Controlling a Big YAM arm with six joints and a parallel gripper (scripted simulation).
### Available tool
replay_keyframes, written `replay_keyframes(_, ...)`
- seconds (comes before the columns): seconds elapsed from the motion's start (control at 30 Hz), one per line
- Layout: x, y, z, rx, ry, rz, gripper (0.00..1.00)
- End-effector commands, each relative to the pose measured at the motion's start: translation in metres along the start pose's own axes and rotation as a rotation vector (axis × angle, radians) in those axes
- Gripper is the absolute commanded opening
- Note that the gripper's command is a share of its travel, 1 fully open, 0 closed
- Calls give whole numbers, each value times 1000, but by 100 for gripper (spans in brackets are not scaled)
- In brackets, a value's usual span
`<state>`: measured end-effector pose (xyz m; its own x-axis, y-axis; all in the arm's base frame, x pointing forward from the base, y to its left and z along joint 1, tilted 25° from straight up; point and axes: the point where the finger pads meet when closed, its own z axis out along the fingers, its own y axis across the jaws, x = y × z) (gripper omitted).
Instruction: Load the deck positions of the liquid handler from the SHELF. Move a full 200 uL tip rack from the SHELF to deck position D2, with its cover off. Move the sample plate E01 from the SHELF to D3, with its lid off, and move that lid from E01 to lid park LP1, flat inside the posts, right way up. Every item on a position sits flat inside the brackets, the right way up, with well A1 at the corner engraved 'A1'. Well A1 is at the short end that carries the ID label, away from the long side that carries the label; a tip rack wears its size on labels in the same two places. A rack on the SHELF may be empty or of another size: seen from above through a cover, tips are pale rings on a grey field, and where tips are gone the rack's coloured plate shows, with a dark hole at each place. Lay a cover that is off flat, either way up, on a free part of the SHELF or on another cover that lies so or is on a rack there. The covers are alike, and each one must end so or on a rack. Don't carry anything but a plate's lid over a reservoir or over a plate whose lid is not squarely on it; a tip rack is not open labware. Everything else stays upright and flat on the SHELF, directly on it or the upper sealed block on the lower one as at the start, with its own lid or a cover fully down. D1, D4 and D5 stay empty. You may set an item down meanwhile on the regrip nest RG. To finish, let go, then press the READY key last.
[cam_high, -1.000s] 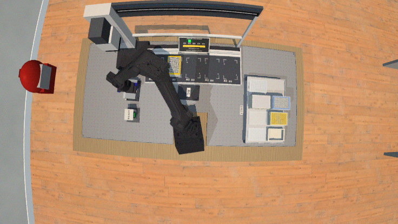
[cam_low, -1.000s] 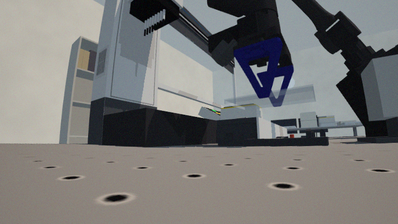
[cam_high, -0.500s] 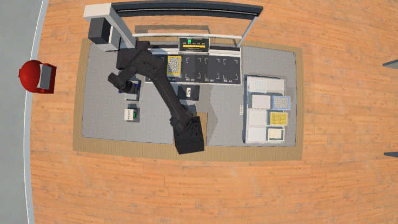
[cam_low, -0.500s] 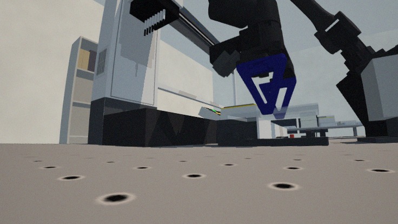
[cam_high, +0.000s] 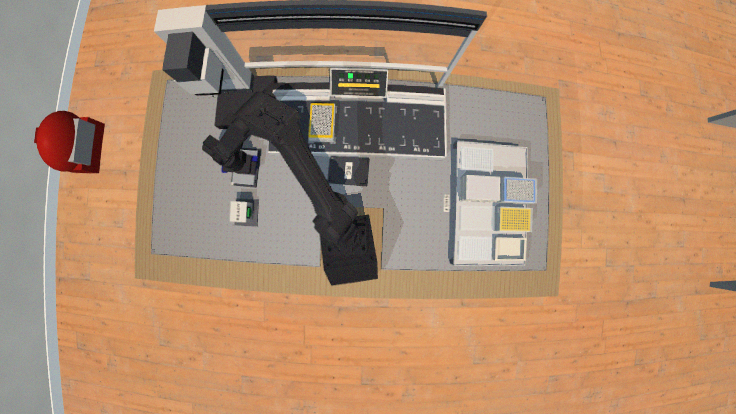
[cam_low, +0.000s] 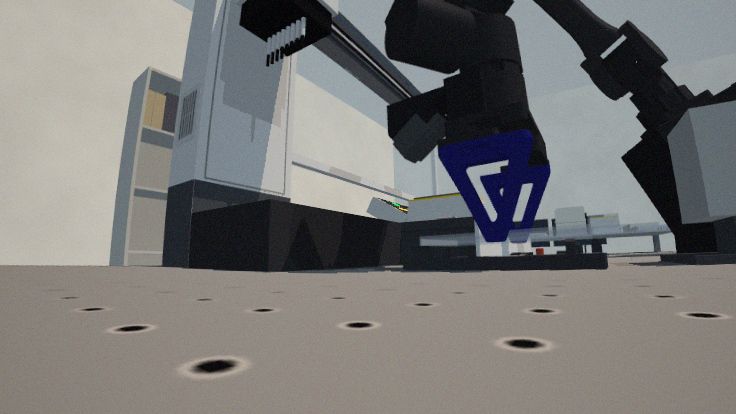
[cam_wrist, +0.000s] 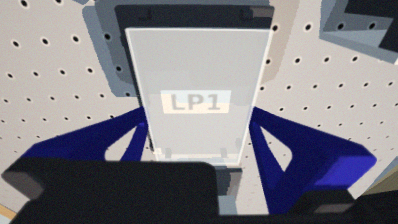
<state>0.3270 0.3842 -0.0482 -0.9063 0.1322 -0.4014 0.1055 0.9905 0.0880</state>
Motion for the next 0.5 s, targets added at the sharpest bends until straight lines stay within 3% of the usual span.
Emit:
replay_keyframes(0.0,-18,20,-3,-46,-27,10,0)
replay_keyframes(0.13,-18,26,-12,-62,-33,8,0)
replay_keyframes(0.47,-15,24,-12,-60,-31,5,0)
